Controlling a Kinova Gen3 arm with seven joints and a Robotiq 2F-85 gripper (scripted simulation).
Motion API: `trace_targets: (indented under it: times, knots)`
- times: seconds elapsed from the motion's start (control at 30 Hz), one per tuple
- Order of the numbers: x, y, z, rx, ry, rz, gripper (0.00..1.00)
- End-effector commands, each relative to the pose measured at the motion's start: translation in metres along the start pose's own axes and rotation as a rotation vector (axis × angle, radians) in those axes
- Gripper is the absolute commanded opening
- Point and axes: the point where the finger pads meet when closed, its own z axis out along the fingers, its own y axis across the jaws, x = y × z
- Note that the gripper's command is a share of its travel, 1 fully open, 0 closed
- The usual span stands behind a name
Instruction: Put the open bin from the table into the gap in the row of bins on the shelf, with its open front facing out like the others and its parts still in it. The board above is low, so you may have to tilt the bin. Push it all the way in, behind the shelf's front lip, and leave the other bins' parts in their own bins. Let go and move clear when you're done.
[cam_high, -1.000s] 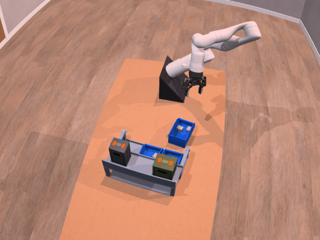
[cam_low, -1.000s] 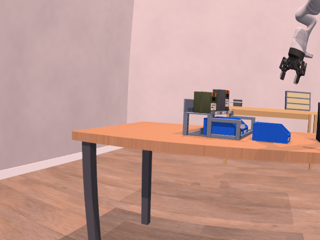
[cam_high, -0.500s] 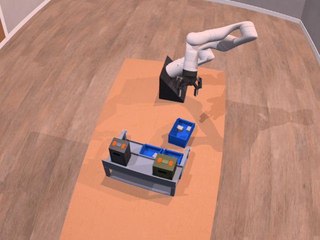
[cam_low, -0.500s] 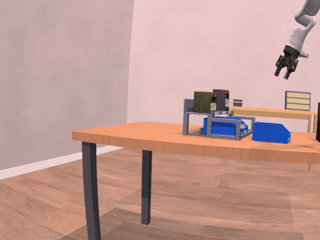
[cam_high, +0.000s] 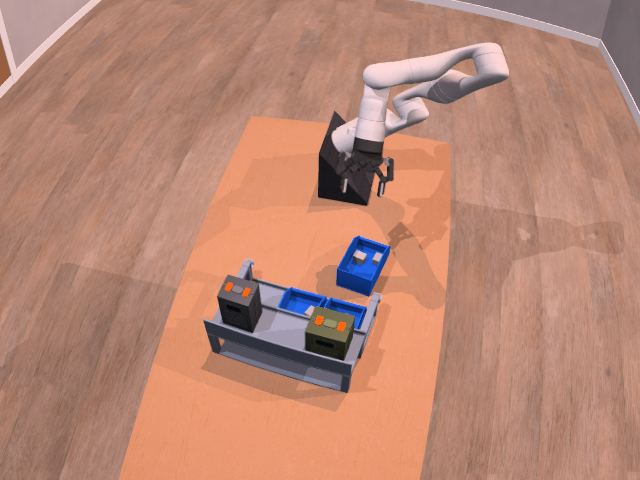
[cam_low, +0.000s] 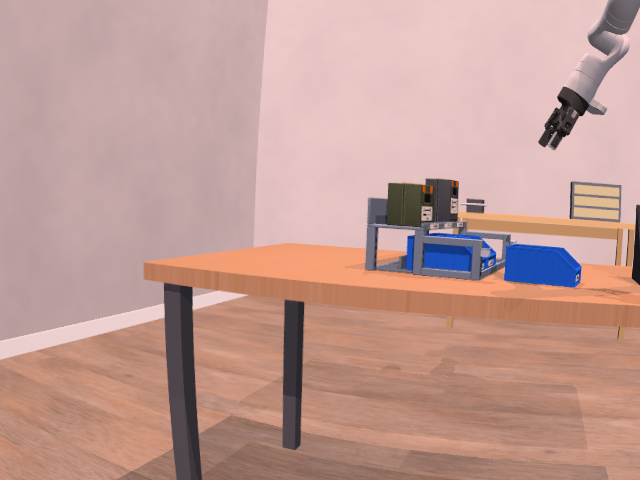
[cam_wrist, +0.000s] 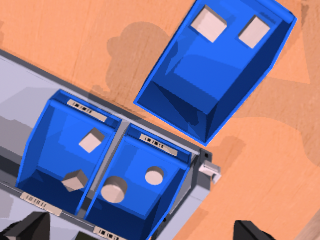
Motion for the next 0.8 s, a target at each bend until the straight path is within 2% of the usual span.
trace_targets:
  times: [0.0,0.23,0.4,0.77]
  knots:
    - [0.000,-0.002,0.000,0.001,-0.001,0.007,1.00]
    - [0.000,-0.002,0.000,0.001,-0.001,0.007,1.00]
    - [-0.029,-0.042,0.004,0.071,-0.101,0.237,1.00]
    - [-0.029,-0.042,0.004,0.071,-0.101,0.237,1.00]
